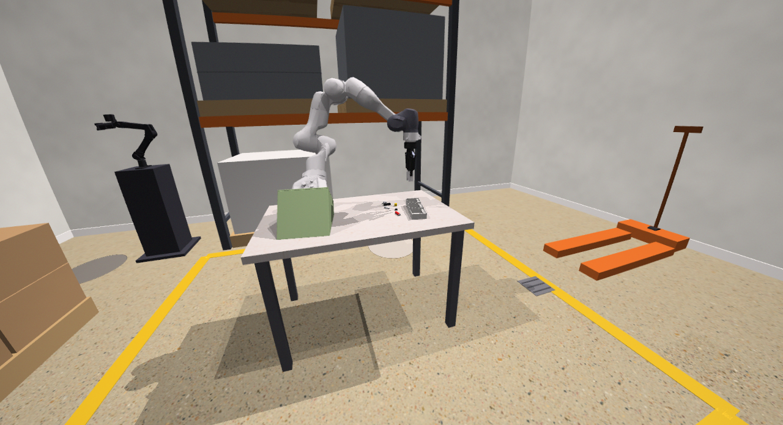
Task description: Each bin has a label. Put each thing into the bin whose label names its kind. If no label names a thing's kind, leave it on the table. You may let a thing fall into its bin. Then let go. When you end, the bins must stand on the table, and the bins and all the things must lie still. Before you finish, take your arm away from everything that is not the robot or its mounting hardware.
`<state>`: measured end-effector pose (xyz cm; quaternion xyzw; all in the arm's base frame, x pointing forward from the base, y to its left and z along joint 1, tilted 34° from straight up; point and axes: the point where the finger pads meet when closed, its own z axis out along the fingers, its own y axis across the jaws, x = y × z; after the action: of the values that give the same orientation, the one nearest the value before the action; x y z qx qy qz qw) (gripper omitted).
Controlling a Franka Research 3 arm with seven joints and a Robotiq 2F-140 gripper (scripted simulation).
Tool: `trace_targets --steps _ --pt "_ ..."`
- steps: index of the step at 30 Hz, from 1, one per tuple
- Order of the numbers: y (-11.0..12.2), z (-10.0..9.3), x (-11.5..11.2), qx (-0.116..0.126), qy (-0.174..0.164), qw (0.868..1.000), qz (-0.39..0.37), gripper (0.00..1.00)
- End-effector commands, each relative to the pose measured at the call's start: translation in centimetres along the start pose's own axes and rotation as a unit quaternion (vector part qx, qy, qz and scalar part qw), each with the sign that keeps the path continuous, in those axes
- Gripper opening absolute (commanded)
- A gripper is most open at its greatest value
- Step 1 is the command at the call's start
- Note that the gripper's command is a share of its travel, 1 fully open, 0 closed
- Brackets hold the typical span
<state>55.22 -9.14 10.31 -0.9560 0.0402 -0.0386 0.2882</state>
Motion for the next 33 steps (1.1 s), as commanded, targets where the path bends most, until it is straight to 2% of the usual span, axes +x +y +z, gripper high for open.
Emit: trace_targets --steps 1,3,18,20,27,33 --pt "-2.0 1.2 -1.2 0.001 0.009 0.999 0.045 0.18" --pt "-2.0 1.2 -1.2 0.001 0.009 0.999 0.045 0.18" --pt "-9.5 7.3 -9.1 0.001 0.009 0.999 0.045 0.18" --pt "-9.5 7.3 -9.1 0.001 0.009 0.999 0.045 0.18" --pt "-12.9 10.2 -12.7 0.001 0.009 0.999 0.045 0.18" --pt "-13.3 10.4 -12.8 0.001 0.009 0.999 0.045 0.18"
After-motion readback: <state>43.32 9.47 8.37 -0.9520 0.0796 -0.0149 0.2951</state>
